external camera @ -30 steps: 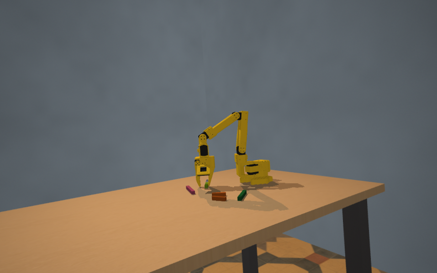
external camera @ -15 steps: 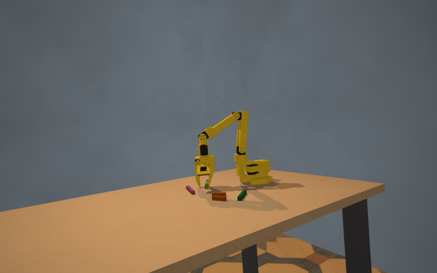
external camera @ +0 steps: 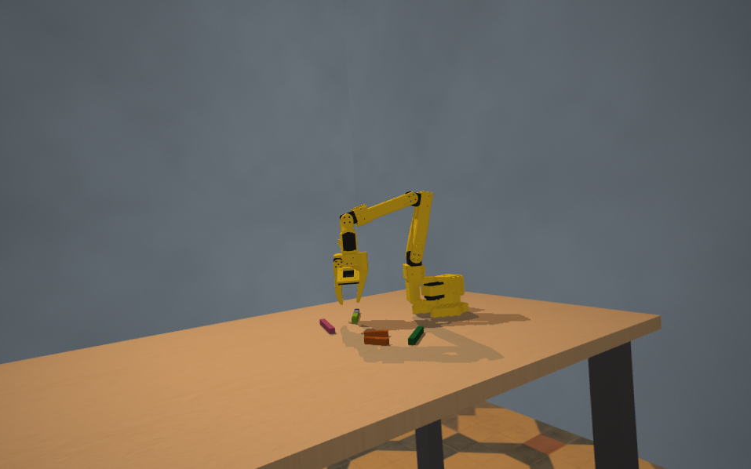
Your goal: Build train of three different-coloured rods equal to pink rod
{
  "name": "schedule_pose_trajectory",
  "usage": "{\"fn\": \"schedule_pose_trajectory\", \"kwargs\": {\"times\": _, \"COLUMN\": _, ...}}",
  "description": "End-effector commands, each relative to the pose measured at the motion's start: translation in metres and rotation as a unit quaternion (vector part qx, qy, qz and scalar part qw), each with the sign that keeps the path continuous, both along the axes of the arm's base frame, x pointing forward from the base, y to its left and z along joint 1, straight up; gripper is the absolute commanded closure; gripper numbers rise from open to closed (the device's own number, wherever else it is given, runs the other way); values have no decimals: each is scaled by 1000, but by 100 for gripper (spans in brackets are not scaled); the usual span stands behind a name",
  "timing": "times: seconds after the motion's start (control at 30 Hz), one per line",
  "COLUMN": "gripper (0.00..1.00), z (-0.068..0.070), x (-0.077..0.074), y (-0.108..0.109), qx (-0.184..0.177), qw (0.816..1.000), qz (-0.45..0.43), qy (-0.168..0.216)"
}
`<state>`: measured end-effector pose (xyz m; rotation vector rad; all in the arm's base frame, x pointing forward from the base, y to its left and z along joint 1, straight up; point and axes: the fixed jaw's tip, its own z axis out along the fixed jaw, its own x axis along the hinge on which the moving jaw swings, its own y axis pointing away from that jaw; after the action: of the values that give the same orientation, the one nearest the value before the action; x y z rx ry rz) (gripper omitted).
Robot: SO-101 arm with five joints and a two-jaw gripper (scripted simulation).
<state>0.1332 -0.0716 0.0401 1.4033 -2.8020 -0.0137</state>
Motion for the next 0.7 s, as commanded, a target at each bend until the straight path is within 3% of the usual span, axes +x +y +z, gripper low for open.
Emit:
{"fn": "schedule_pose_trajectory", "kwargs": {"times": 0.0, "gripper": 83, "z": 17, "x": 7, "y": -3, "qx": -13, "qw": 1000, "qz": 0, "qy": -26}}
{"fn": "schedule_pose_trajectory", "kwargs": {"times": 0.17, "gripper": 83, "z": 23, "x": 6, "y": -2, "qx": -13, "qw": 1000, "qz": 0, "qy": -26}}
{"fn": "schedule_pose_trajectory", "kwargs": {"times": 0.67, "gripper": 83, "z": 24, "x": 6, "y": -2, "qx": -13, "qw": 1000, "qz": 0, "qy": -26}}
